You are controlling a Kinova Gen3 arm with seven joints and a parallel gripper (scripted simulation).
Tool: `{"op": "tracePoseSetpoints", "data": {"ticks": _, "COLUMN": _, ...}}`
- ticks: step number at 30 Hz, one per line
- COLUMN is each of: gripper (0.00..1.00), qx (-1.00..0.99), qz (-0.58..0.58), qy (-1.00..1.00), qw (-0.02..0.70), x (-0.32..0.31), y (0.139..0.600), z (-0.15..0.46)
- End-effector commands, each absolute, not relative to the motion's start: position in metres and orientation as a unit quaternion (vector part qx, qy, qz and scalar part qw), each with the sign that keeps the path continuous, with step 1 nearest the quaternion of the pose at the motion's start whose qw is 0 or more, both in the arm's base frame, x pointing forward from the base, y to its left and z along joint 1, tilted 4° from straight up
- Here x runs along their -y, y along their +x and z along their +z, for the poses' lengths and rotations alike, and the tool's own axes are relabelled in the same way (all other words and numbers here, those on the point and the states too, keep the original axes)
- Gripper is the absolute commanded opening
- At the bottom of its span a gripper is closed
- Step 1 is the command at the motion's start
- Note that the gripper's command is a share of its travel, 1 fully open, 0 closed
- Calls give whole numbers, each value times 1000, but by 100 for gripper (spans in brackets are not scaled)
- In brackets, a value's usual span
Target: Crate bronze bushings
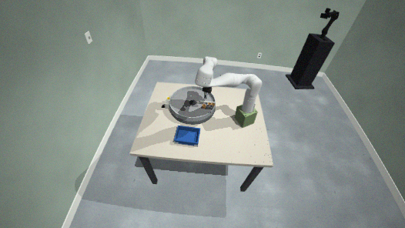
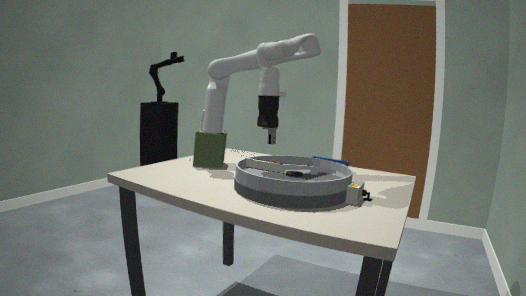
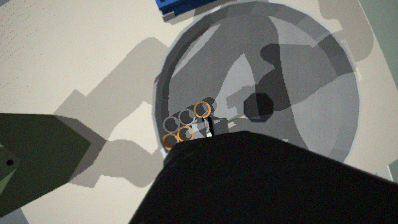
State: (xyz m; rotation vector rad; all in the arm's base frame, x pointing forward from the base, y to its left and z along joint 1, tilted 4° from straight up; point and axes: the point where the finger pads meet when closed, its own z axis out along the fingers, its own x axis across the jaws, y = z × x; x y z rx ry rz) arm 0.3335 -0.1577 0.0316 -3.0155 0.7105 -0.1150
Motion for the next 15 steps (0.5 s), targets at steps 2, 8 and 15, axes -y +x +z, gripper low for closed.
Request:
{"op": "tracePoseSetpoints", "data": {"ticks": 2, "gripper": 27, "qx": -219, "qz": -31, "qy": -975, "qw": 19, "x": 144, "y": 355, "z": 12}}
{"op": "tracePoseSetpoints", "data": {"ticks": 8, "gripper": 27, "qx": -219, "qz": -31, "qy": -975, "qw": 19, "x": 144, "y": 355, "z": 12}}
{"op": "tracePoseSetpoints", "data": {"ticks": 15, "gripper": 42, "qx": -220, "qz": -31, "qy": -975, "qw": 19, "x": 145, "y": 355, "z": 12}}
